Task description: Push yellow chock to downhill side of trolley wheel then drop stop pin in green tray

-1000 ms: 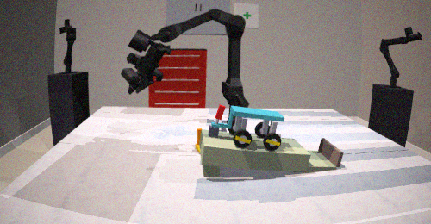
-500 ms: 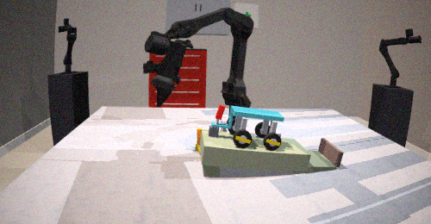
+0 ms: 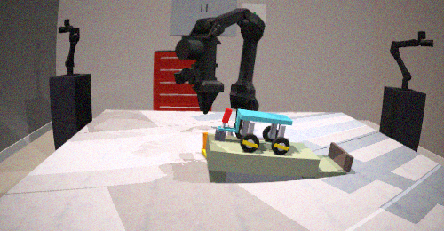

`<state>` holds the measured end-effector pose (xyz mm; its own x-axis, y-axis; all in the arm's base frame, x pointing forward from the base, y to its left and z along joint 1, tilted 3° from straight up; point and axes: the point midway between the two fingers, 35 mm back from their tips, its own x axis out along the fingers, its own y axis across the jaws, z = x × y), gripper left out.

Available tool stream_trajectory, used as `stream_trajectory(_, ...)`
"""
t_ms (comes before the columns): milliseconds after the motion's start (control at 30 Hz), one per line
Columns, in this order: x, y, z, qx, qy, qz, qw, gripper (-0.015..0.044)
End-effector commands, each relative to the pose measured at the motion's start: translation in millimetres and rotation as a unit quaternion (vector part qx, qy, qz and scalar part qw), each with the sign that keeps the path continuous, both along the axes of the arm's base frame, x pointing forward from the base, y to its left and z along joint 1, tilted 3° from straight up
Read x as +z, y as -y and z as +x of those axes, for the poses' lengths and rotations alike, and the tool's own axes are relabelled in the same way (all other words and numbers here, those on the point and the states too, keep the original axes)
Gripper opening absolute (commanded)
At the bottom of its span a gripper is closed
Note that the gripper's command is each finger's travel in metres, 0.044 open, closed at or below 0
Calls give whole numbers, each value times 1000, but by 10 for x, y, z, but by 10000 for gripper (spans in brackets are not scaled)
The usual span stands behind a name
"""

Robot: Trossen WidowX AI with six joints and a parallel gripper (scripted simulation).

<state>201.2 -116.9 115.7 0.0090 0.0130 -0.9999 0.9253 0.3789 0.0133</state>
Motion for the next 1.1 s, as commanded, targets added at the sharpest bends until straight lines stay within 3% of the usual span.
stream_trajectory(0, -18, -63, -27, 9, -6, 10, 1000, 190)
stream_trajectory(500, -444, -74, -26, 9, -6, 10, 1000, 190)
stream_trajectory(1067, -647, -78, -23, 9, -6, 10, 1000, 190)
